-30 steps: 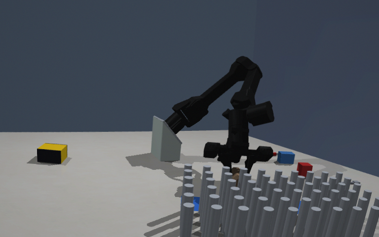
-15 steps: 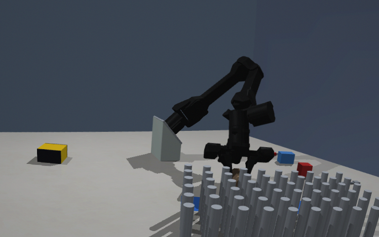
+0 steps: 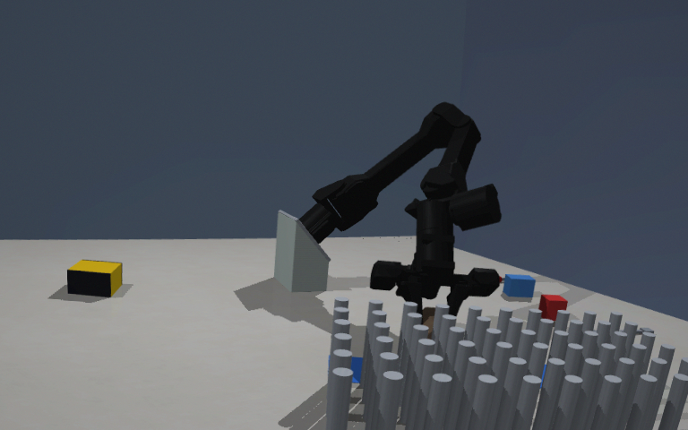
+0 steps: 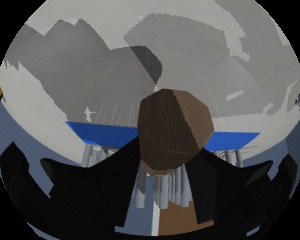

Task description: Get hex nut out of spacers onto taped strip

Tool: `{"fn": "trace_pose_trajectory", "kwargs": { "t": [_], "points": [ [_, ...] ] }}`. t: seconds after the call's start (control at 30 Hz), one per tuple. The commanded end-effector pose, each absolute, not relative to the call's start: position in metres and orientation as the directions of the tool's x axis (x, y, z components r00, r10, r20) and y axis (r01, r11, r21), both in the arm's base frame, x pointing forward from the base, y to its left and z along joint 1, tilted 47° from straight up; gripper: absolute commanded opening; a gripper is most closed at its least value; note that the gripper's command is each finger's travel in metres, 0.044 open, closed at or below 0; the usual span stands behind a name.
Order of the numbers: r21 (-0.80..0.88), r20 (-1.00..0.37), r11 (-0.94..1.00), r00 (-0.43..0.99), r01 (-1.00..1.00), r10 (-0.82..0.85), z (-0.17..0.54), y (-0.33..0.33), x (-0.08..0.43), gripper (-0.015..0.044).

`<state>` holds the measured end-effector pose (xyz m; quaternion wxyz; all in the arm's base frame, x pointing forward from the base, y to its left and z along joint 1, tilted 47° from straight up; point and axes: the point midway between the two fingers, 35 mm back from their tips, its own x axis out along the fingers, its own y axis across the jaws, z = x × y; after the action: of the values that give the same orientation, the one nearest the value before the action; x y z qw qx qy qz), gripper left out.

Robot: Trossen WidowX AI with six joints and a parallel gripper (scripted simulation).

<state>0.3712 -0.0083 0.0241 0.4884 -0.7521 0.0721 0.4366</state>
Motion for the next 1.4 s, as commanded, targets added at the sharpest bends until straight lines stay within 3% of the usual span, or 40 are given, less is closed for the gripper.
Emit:
{"fn": "trace_pose_trajectory", "kwargs": {
  "t": [0.0,1.37],
  "points": [
    [-0.675,-0.722,-0.515,0.616,-0.528,0.315,0.025,-0.011,0.376,0.0000],
    [-0.675,-0.722,-0.516,0.617,-0.527,0.315,0.017,-0.024,0.395,0.0000]
  ]
}}
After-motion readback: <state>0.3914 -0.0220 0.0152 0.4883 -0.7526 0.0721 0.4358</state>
